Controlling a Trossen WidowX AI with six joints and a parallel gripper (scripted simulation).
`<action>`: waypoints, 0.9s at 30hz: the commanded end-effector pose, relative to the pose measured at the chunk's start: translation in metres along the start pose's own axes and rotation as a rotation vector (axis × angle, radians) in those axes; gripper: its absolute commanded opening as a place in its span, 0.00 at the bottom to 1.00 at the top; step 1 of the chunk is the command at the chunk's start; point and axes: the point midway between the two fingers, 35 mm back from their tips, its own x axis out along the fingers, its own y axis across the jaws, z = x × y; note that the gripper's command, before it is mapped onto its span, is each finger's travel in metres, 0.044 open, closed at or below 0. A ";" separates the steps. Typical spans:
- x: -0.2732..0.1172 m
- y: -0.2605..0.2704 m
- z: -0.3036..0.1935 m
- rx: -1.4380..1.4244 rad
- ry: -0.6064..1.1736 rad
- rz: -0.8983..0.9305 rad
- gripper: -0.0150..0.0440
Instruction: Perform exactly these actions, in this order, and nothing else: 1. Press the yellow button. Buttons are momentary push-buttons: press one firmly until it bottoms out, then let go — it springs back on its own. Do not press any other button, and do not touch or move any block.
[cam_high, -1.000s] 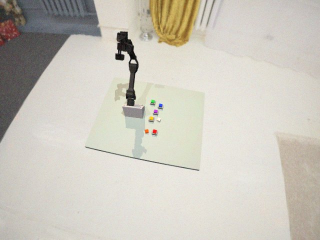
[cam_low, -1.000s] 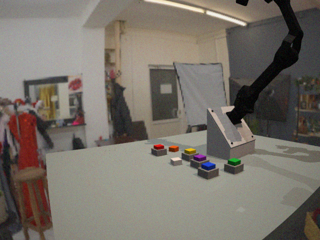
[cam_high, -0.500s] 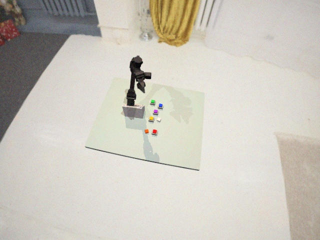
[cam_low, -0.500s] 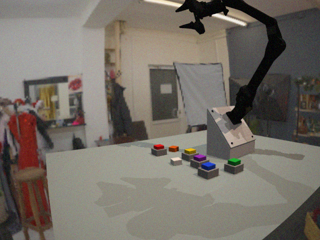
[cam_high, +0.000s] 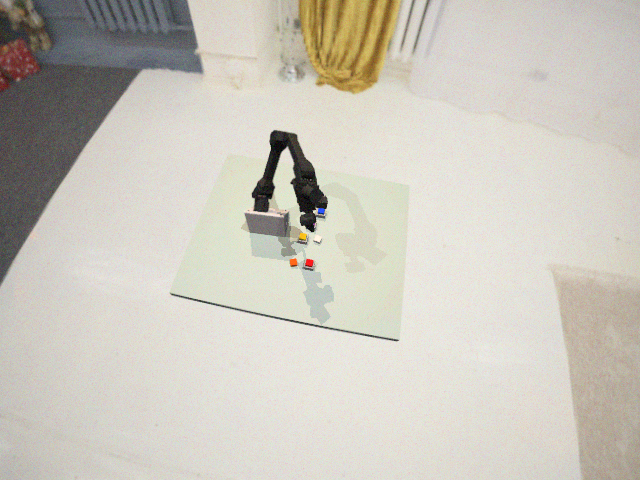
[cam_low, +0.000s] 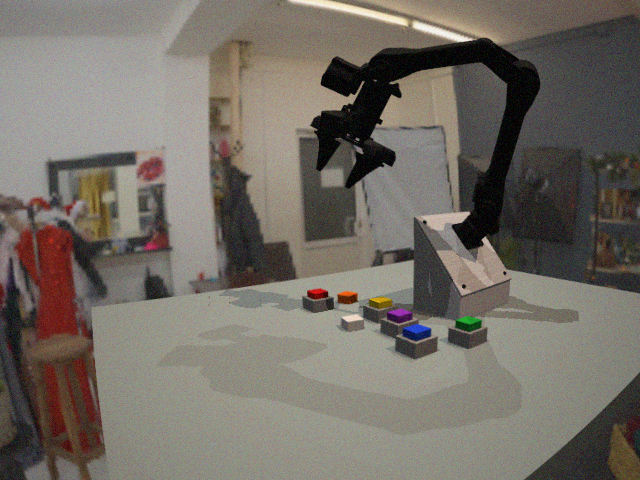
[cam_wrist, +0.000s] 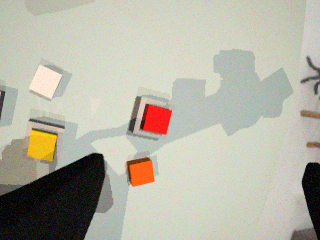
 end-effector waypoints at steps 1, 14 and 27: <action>0.048 0.054 -0.021 0.116 0.116 0.203 0.93; 0.123 0.137 -0.064 0.264 0.304 0.404 0.75; 0.141 0.148 -0.070 0.263 0.304 0.408 0.29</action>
